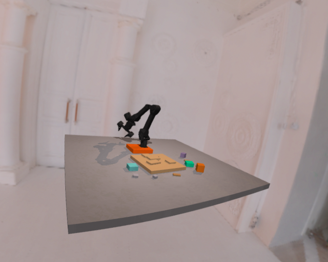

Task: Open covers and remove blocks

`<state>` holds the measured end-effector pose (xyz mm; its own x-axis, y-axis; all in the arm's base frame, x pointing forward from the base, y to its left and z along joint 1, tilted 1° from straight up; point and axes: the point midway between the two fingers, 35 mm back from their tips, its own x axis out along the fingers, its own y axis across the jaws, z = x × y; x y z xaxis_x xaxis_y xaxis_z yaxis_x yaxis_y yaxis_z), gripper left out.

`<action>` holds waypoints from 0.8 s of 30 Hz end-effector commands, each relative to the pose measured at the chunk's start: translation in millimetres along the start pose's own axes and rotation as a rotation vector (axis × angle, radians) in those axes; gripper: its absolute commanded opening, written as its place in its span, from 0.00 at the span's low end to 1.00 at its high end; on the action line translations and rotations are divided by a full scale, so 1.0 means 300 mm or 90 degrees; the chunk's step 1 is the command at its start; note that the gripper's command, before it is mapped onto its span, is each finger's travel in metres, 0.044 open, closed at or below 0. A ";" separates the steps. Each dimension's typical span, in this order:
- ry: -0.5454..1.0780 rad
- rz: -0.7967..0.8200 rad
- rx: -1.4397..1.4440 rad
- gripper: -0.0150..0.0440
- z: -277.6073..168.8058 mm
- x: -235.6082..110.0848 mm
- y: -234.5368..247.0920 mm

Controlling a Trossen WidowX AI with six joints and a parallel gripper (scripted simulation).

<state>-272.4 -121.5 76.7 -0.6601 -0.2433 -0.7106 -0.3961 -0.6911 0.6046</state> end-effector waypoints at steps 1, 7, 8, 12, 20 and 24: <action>0.001 0.000 -0.002 0.89 -0.003 0.000 0.002; 0.046 0.009 -0.069 0.62 -0.088 -0.004 0.048; 0.055 0.011 -0.082 0.58 -0.105 -0.005 0.056; 0.088 0.018 -0.134 0.40 -0.171 -0.013 0.085; 0.151 0.032 -0.239 0.25 -0.307 -0.041 0.129; 0.181 0.039 -0.292 0.25 -0.376 -0.060 0.145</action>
<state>-218.8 -209.6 76.4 -0.4903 -0.4043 -0.7721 -0.0712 -0.8643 0.4978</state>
